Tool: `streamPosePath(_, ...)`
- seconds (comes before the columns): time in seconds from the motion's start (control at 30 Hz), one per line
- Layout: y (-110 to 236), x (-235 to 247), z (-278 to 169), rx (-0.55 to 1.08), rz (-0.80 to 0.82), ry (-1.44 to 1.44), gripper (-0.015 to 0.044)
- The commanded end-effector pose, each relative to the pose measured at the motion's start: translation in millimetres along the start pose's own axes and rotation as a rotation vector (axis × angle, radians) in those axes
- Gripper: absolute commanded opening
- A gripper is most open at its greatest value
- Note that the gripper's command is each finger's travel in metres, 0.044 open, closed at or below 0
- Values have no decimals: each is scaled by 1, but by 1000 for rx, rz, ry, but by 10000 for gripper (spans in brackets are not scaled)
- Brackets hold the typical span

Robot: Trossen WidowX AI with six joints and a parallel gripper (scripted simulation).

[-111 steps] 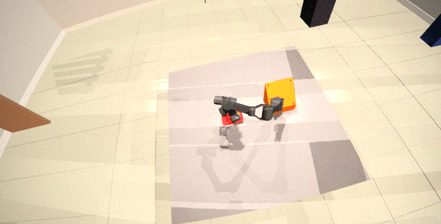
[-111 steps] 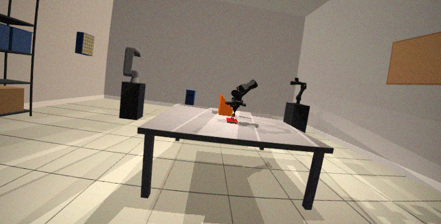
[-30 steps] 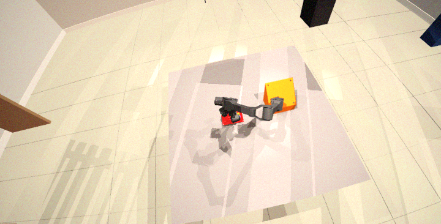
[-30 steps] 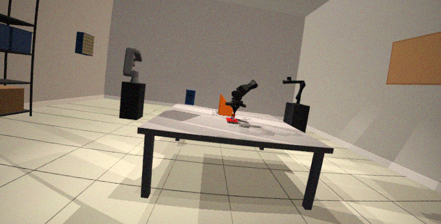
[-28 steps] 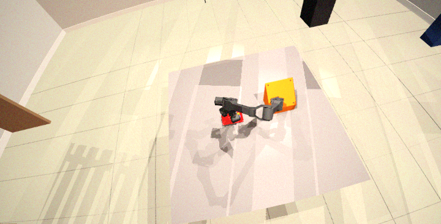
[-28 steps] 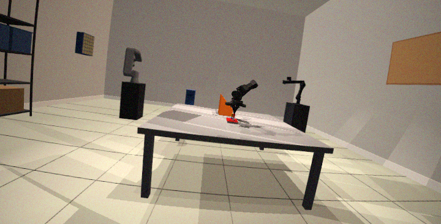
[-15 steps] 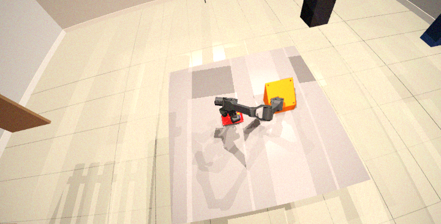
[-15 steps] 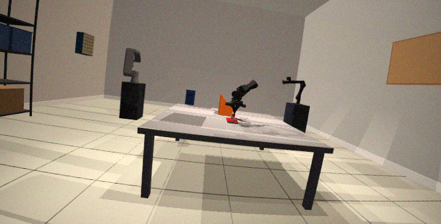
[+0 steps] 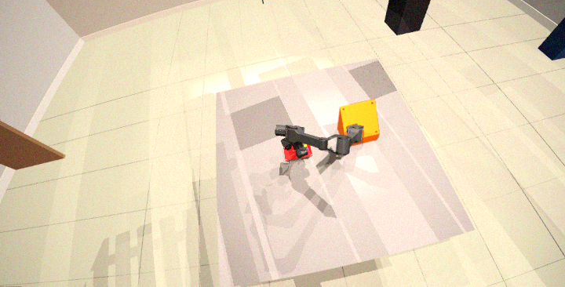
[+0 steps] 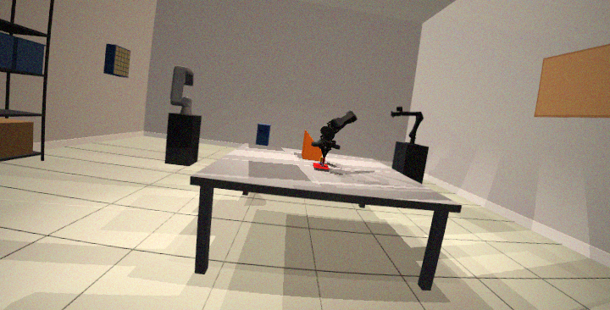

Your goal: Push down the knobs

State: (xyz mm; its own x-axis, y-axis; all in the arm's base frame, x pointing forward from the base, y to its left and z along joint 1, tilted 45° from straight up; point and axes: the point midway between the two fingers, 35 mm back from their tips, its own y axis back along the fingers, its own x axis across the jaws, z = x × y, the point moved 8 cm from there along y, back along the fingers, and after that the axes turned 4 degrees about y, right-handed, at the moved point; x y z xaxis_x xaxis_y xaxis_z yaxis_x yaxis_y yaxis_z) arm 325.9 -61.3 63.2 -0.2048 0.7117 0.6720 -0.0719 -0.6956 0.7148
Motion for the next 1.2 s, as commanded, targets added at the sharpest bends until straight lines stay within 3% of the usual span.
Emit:
streamPosePath(0.0, -13, 1, 3, 9, 10, 15, 0)
streamPosePath(1.17, -16, 1, 3, 9, 10, 15, 0)
